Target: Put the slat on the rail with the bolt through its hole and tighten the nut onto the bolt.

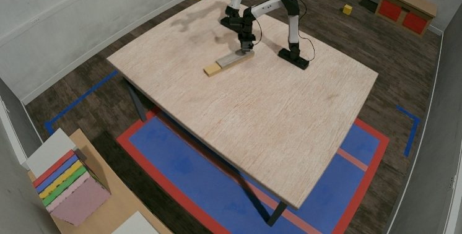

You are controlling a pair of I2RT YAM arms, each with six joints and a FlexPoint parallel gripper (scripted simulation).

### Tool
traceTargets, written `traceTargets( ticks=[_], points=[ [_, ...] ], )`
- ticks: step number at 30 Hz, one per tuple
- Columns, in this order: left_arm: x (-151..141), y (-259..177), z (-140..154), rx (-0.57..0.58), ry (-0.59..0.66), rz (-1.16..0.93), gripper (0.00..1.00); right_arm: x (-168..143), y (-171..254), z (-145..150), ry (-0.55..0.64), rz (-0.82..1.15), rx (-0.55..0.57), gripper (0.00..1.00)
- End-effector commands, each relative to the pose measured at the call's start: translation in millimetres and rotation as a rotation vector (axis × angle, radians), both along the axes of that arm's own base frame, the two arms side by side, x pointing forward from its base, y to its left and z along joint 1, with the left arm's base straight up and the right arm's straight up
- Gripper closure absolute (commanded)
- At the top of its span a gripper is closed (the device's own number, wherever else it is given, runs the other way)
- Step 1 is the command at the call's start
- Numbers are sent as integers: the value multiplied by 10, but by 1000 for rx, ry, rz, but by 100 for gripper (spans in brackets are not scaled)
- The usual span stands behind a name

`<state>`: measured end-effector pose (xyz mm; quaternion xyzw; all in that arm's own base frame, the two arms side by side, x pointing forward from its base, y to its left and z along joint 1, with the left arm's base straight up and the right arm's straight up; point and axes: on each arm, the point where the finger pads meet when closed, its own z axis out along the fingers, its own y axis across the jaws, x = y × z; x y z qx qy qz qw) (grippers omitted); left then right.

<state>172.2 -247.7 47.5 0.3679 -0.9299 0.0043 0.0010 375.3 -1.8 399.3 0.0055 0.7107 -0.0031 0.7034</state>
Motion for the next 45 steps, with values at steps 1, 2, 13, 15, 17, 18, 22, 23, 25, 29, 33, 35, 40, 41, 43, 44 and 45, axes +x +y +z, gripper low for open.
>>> traceTargets(
  ticks=[1, 2, 13, 15, 17, 18, 22, 23, 25, 29, 33, 35, 40, 41, 43, 44, 45],
  points=[
    [8, 14, -161, 19, -1, 5, 86, -9, 18, 77, -24, 12, -4, 0],
    [8, 14, -161, 19, -1, 5, 86, -9, 18, 77, -24, 12, -4, 0],
    [24, -8, -74, 4, -11, 4, 86, -9, 18, 77, -24, 12, -4, 0],
    [24, -8, -71, 4, -11, 4, 86, -9, 18, 77, -24, 12, -4, 0],
    [24, -7, -69, 4, -11, 3, 86, -9, 18, 77, -24, 12, -4, 0],
    [23, -7, -67, 4, -11, 3, 86, -9, 18, 77, -24, 12, -4, 0],
    [23, -7, -62, 4, -11, 2, 86, -9, 18, 77, -24, 12, -4, 0],
    [23, -7, -61, 4, -11, 2, 86, -9, 18, 77, -24, 12, -4, 0],
    [23, -7, -60, 4, -11, 0, 86, -9, 18, 77, -24, 12, -4, 0],
    [23, -7, -56, 4, -11, 0, 86, -9, 18, 77, -24, 12, -4, 0],
    [23, -7, -50, 4, -11, -1, 86, -9, 18, 77, -24, 12, -4, 0],
    [23, -7, -48, 4, -11, -1, 86, -9, 18, 77, -24, 12, -4, 0],
    [23, -7, -41, 4, -11, -1, 86, -9, 18, 77, -24, 12, -4, 0],
    [23, -7, -41, 4, -11, -1, 86, -9, 18, 77, -24, 12, -4, 0],
    [23, -7, -41, 4, -11, -1, 86, -9, 18, 77, -24, 12, -4, 0],
    [23, -7, -41, 4, -11, -12, 86, -9, 18, 77, -24, 12, -4, 0],
    [23, -7, -41, 4, -11, -22, 86, -9, 18, 77, -24, 12, -4, 0]
  ],
)
